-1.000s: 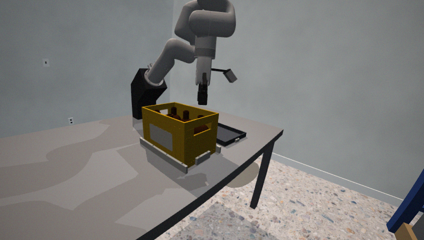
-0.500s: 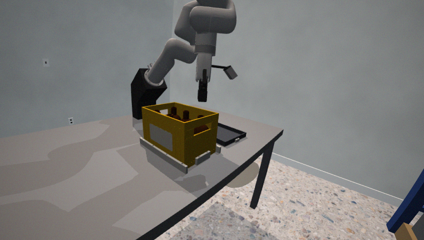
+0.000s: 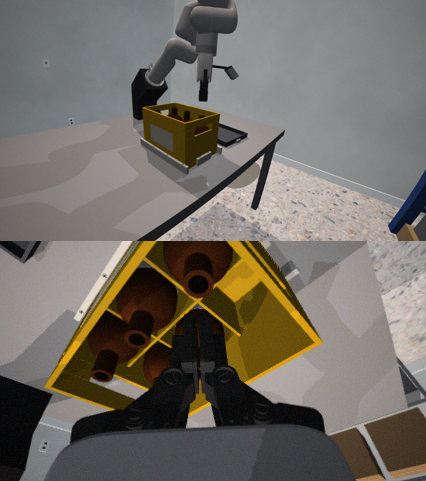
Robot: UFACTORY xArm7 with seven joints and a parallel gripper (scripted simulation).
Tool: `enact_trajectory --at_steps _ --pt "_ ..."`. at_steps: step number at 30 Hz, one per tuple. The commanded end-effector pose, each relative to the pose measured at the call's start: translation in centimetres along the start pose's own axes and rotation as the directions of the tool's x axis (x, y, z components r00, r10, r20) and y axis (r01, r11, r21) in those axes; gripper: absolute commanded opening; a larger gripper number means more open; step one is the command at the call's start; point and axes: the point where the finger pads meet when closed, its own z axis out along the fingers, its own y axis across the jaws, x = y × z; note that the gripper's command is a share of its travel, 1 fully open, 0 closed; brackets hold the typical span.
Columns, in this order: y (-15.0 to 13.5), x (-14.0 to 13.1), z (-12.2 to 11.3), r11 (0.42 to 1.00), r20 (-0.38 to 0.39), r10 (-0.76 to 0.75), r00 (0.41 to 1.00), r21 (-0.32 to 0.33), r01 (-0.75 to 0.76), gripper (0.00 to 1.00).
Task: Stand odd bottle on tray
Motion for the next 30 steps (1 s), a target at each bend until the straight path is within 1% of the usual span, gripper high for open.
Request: enact_trajectory --at_steps 1,17,19,20,22,24,30 --pt "0.1 0.0 -0.1 1.000 -0.001 0.000 1.000 -0.002 0.000 0.00" --pt "0.1 -0.2 -0.1 1.000 0.000 0.000 1.000 -0.003 0.000 0.00" --pt "0.3 -1.4 -0.3 1.000 0.003 0.000 1.000 -0.009 0.000 0.00" --pt "0.4 -2.4 -0.4 1.000 0.006 0.000 1.000 -0.013 0.000 0.00" --pt "0.4 -2.4 -0.4 1.000 0.006 0.000 1.000 -0.013 0.000 0.00" --pt "0.4 -5.5 -0.7 1.000 0.013 0.001 1.000 -0.021 -0.001 0.00" --pt "-0.5 -10.1 -0.9 1.000 0.021 0.002 1.000 -0.026 -0.002 0.00"
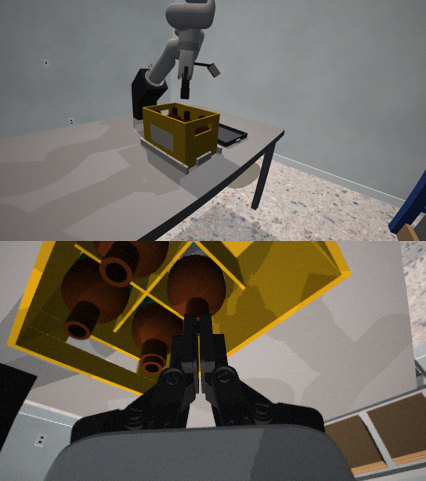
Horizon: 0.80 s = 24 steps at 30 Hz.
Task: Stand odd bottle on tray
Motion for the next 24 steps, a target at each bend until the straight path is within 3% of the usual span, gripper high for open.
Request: enact_trajectory --at_steps 1,7,9,13,21,22,24 --pt "-0.6 -4.1 -0.3 1.000 -0.005 -0.002 1.000 -0.008 0.002 0.00" --pt "-2.9 -8.3 0.0 1.000 -0.007 -0.002 1.000 0.000 0.002 0.00" --pt "-2.9 -8.3 0.0 1.000 -0.007 -0.002 1.000 0.000 0.002 0.00" --pt "-5.7 -11.3 0.5 1.000 -0.021 -0.004 1.000 0.014 0.004 0.00" --pt "-6.3 -11.7 0.6 1.000 -0.025 -0.004 1.000 0.016 0.005 0.00" --pt "-6.3 -11.7 0.6 1.000 -0.025 -0.004 1.000 0.016 0.005 0.65" --pt "-6.3 -11.7 0.6 1.000 -0.025 -0.004 1.000 0.016 0.005 0.65"
